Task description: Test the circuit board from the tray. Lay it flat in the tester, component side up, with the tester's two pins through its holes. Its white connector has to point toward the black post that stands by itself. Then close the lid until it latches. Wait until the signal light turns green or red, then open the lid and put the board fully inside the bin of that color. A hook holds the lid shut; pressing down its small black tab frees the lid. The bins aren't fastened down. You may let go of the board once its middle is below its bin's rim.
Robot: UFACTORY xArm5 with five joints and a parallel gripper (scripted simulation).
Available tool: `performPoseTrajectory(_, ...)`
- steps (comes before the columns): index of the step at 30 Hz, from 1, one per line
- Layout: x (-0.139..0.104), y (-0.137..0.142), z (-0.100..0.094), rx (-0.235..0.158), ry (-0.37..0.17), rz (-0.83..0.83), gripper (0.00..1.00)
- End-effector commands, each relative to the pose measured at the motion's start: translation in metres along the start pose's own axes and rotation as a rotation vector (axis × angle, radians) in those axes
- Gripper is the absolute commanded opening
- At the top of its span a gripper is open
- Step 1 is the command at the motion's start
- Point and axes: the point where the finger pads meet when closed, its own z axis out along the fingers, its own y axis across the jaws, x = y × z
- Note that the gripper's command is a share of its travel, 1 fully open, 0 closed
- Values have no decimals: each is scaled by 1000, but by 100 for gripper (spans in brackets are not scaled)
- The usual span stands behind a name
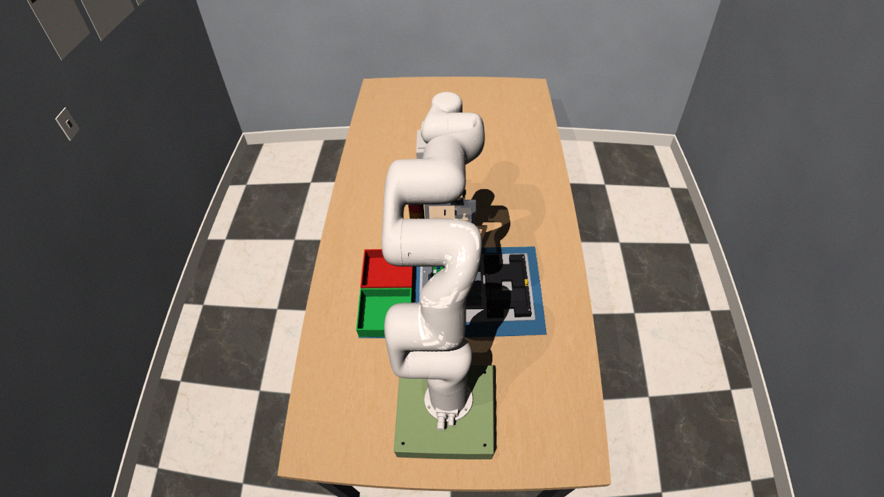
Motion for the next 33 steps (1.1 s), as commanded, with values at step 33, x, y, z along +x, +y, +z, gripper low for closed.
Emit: performPoseTrajectory(33, 0, 23, 16, 8, 0, 0, 52)
